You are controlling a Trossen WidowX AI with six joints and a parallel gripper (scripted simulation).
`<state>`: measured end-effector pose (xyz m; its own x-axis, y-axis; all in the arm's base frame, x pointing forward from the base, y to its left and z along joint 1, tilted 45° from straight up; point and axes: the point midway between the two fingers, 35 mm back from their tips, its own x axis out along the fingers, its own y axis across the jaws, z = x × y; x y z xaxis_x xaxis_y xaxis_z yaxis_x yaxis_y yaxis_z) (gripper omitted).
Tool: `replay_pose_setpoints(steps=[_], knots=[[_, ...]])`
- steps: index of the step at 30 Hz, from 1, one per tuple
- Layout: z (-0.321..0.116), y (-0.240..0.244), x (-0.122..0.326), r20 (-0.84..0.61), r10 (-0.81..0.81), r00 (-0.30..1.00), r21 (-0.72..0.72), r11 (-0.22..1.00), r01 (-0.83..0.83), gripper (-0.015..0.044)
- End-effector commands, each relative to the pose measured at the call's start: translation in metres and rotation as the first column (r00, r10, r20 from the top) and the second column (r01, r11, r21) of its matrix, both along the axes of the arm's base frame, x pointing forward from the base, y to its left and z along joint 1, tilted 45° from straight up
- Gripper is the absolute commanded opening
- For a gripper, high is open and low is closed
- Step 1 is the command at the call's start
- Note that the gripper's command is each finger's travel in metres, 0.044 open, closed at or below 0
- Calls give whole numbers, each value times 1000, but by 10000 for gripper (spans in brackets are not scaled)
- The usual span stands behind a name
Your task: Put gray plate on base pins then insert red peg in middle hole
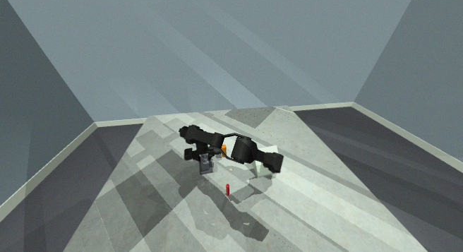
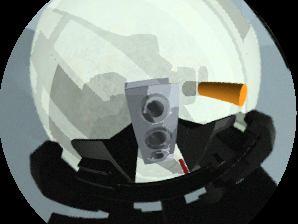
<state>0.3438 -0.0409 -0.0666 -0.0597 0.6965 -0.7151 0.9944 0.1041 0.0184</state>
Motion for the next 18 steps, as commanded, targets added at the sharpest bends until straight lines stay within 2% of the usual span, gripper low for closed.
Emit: replay_pose_setpoints(steps=[1, 9, 14, 18], knots=[[1, 0, 0, 2, 2, 1000, 0, 1000, -2, 236], [1, 0, 0, 2, 2, 1000, 0, 1000, -2, 440], [2, -2, 1, 2, 2, 1000, -1, 1000, -2, 440], [34, -37, 9, 0, -2, 1000, -3, 1000, 2, 440]])
